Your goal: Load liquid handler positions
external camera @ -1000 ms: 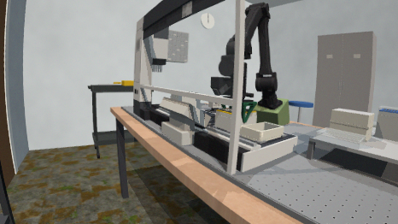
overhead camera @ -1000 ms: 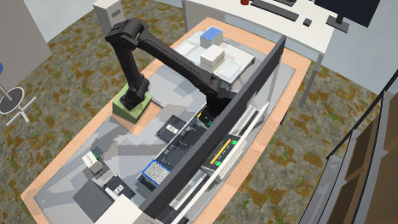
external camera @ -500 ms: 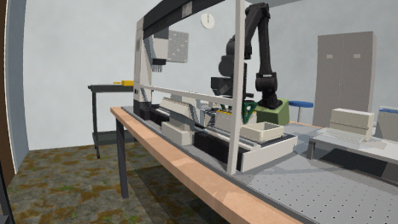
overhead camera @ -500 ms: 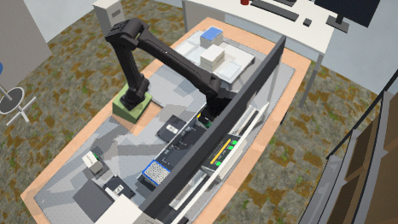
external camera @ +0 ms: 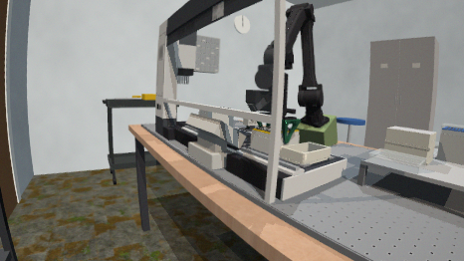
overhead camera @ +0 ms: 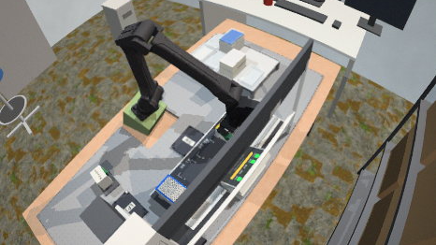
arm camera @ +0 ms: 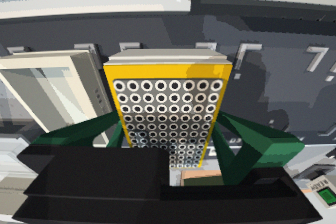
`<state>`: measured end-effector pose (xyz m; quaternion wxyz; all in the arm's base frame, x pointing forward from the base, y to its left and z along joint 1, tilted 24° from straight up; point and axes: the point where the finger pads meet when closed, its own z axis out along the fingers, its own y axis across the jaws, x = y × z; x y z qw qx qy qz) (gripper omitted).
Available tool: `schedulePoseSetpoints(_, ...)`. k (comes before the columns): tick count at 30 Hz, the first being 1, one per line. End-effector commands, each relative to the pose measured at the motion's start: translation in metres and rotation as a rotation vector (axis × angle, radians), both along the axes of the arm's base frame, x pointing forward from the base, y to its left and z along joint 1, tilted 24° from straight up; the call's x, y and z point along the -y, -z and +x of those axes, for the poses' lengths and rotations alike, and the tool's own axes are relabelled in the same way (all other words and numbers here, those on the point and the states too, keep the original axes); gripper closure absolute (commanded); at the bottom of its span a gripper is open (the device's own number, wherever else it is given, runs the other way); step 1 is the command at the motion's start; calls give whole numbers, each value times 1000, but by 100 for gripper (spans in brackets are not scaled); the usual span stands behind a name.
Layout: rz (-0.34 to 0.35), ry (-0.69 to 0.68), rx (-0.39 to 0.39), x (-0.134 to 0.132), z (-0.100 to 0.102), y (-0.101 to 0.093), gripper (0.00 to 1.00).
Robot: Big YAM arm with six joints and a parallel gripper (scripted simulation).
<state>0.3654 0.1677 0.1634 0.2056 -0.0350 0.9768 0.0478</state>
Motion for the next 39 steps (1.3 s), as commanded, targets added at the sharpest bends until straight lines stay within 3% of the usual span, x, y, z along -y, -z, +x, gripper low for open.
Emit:
schedulePoseSetpoints(1, 17, -3, 36, -4, 9, -17, 0)
schedulePoseSetpoints(25, 17, -3, 36, -4, 9, -17, 0)
schedulePoseSetpoints(28, 27, -11, 64, -4, 11, -39, 0)
schedulePoseSetpoints(39, 27, -7, 53, -5, 1, -51, 0)
